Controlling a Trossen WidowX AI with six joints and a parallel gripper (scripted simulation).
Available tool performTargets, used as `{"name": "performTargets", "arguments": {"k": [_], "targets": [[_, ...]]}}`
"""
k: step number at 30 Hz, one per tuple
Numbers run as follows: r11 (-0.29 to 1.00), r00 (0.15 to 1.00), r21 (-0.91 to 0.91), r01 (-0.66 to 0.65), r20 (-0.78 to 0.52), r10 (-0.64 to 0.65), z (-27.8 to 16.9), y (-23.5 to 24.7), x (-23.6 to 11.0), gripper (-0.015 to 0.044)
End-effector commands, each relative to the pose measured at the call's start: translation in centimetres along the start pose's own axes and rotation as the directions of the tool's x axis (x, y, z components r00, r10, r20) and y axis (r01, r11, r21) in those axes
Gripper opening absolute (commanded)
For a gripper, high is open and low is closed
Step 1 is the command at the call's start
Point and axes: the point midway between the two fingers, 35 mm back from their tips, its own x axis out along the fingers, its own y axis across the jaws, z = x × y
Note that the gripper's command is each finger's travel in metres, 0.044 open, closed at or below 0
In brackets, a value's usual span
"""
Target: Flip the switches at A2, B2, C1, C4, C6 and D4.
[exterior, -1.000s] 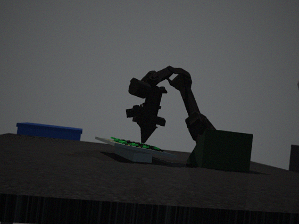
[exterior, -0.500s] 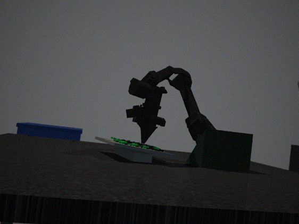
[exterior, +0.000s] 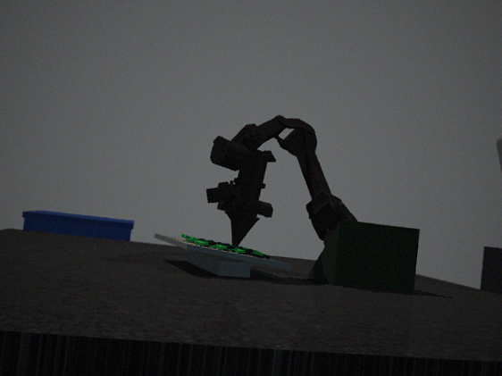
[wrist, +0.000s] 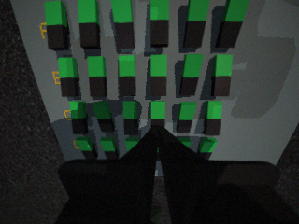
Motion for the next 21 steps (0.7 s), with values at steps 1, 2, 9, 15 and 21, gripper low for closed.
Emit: {"name": "performTargets", "arguments": {"k": [1,2,9,15,21], "targets": [[1.000,1.000,-0.004,0.005,0.002,-0.005,0.04,-0.04,0.10,0.0000],[1.000,1.000,-0.004,0.005,0.002,-0.005,0.04,-0.04,0.11,0.0000],[1.000,1.000,-0.004,0.005,0.002,-0.005,0.03,-0.04,0.21,0.0000],[1.000,1.000,-0.004,0.005,0.002,-0.005,0.03,-0.04,0.29,0.0000],[1.000,1.000,-0.004,0.005,0.002,-0.005,0.03,-0.05,0.37,0.0000]]}}
